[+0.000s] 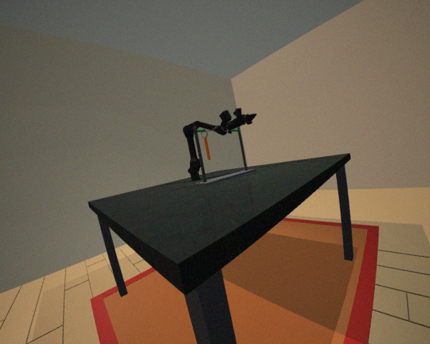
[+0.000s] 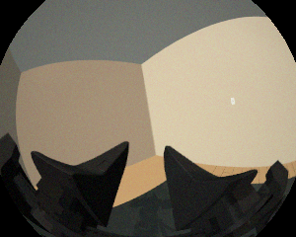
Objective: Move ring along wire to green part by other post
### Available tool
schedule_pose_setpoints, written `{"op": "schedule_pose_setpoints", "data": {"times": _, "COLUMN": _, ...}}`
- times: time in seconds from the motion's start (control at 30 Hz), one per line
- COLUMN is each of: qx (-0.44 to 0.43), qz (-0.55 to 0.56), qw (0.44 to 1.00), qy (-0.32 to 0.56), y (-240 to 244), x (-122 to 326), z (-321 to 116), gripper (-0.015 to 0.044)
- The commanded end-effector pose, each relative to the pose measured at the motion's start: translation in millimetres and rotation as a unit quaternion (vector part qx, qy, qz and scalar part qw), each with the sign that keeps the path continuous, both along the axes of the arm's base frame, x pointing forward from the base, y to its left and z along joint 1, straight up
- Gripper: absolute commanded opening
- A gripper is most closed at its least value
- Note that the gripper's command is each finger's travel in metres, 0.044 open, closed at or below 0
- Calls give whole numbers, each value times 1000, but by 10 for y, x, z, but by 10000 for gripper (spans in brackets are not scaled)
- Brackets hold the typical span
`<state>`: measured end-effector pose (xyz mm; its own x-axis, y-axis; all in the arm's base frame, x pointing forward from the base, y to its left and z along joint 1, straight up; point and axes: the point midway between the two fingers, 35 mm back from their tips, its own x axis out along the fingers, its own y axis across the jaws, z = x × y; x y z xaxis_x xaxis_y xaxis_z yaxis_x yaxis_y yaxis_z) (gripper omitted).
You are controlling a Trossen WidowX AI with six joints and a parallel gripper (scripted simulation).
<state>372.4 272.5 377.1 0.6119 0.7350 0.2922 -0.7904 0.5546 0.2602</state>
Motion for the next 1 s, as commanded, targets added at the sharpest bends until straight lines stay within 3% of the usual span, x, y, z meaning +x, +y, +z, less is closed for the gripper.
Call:
{"op": "schedule_pose_setpoints", "data": {"times": 0.0, "qx": 19, "qz": -59, "qw": 998, "qy": -2, "y": -516, "x": 202, "z": 125, "gripper": 160}}
{"op": "schedule_pose_setpoints", "data": {"times": 0.47, "qx": 36, "qz": -262, "qw": 964, "qy": 6, "y": -2296, "x": 551, "z": 224, "gripper": 160}}
{"op": "schedule_pose_setpoints", "data": {"times": 0.97, "qx": 36, "qz": -463, "qw": 885, "qy": 21, "y": -4093, "x": 191, "z": 99, "gripper": 160}}
